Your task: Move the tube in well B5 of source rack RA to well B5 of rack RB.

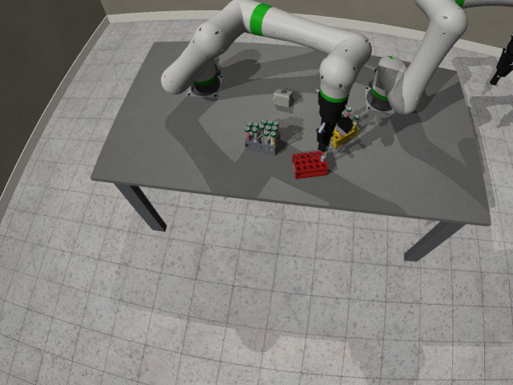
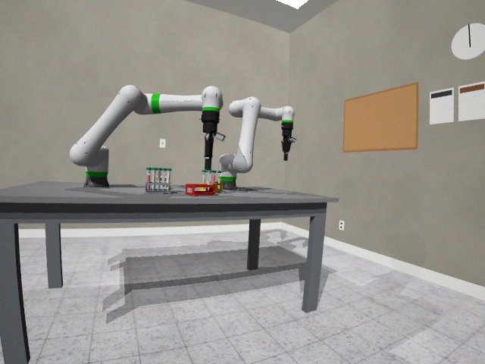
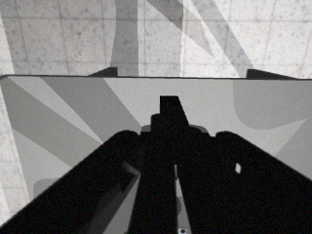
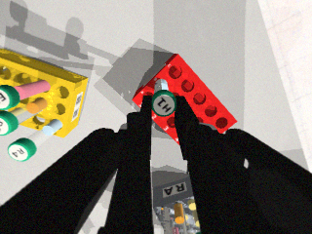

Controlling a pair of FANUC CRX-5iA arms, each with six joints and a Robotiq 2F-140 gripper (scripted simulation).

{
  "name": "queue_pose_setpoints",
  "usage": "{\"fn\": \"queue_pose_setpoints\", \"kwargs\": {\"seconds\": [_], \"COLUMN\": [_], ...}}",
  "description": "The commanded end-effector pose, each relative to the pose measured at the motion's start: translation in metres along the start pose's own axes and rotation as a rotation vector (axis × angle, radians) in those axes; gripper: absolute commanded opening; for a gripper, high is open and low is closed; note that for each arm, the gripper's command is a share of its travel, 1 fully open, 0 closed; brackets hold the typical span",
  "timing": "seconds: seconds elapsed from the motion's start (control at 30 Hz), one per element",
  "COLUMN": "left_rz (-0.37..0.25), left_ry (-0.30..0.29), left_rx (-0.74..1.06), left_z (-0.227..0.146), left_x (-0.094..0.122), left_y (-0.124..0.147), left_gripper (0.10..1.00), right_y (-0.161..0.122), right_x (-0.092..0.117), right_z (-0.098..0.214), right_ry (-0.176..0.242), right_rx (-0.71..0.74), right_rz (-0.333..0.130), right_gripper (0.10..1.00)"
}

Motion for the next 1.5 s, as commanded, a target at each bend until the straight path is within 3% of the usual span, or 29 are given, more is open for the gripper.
{"fn": "queue_pose_setpoints", "kwargs": {"seconds": [0.0, 1.47], "left_rz": [0.002, 0.002], "left_ry": [0.0, 0.0], "left_rx": [0.0, 0.0], "left_z": [0.0, 0.0], "left_x": [0.001, 0.001], "left_y": [0.0, 0.0], "left_gripper": [0.099, 0.099], "right_y": [0.0, 0.0], "right_x": [0.0, -0.011], "right_z": [0.0, 0.0], "right_ry": [0.0, 0.0], "right_rx": [0.0, 0.0], "right_rz": [0.002, 0.003], "right_gripper": [0.099, 0.099]}}
Point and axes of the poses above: on each arm, the point where the finger pads meet when closed, its own x axis back along the fingers, its own z axis across the jaws, y = z × x, the point moved 10 cm from there along x, back along the fingers, and after that the axes turned 2 degrees about -x, right-handed, at the moved point
